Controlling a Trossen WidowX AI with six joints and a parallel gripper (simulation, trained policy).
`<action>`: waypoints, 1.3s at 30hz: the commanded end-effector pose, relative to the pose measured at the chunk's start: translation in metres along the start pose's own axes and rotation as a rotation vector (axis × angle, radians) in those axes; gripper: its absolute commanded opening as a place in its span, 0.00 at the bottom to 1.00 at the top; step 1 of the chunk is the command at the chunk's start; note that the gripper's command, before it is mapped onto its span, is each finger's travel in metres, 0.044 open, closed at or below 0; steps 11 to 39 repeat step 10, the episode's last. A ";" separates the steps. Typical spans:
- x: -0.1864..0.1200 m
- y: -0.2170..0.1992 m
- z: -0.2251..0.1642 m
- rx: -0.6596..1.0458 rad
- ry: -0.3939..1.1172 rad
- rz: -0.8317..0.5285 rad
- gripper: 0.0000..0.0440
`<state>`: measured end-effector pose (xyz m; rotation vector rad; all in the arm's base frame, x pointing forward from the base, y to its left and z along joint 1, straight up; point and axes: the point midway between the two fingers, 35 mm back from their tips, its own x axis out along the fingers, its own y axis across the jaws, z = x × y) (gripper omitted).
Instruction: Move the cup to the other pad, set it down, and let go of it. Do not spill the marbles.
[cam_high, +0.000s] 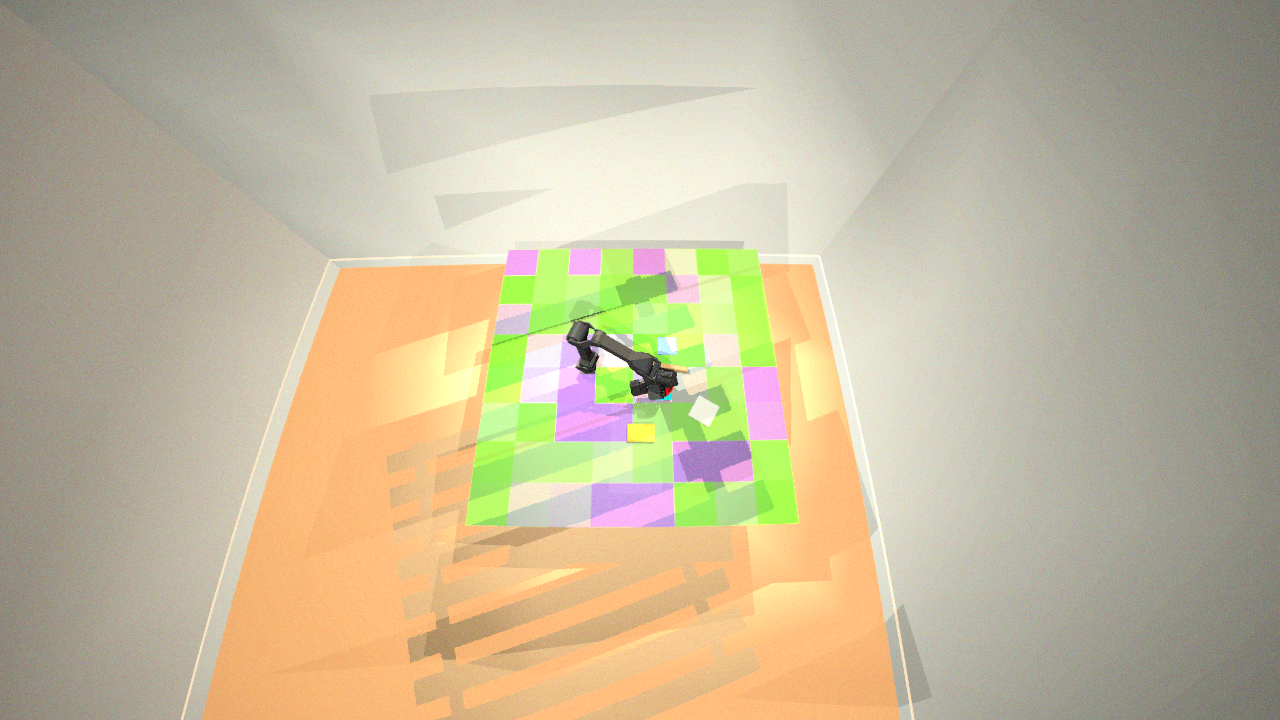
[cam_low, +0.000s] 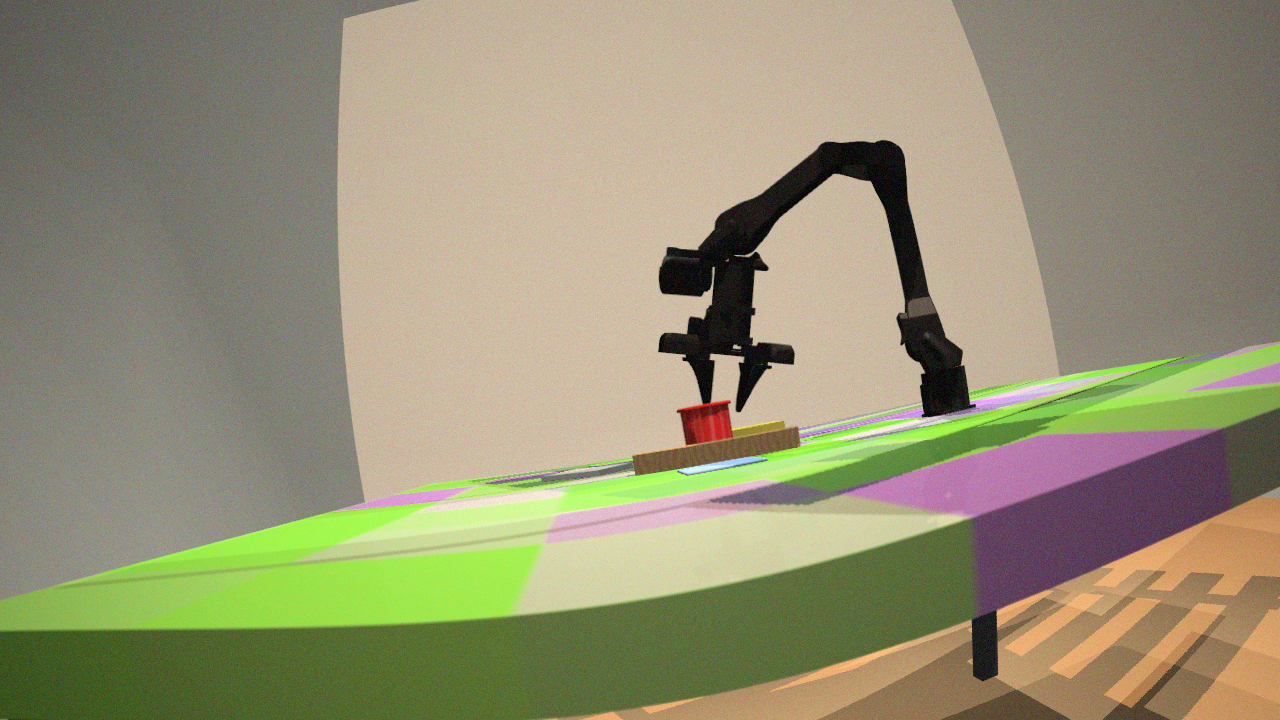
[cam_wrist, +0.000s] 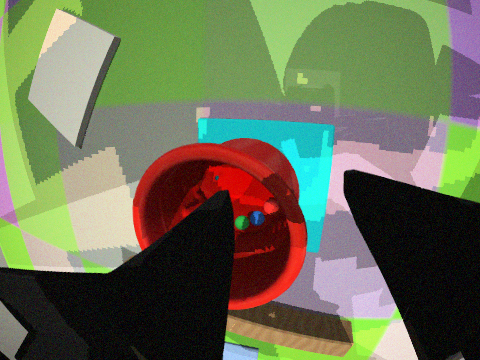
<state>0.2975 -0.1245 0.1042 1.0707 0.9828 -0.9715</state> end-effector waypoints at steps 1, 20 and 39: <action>-0.006 -0.001 0.001 0.002 -0.002 0.016 0.54; -0.035 0.001 0.013 0.019 -0.037 0.077 0.69; -0.035 0.001 0.013 0.019 -0.037 0.077 0.69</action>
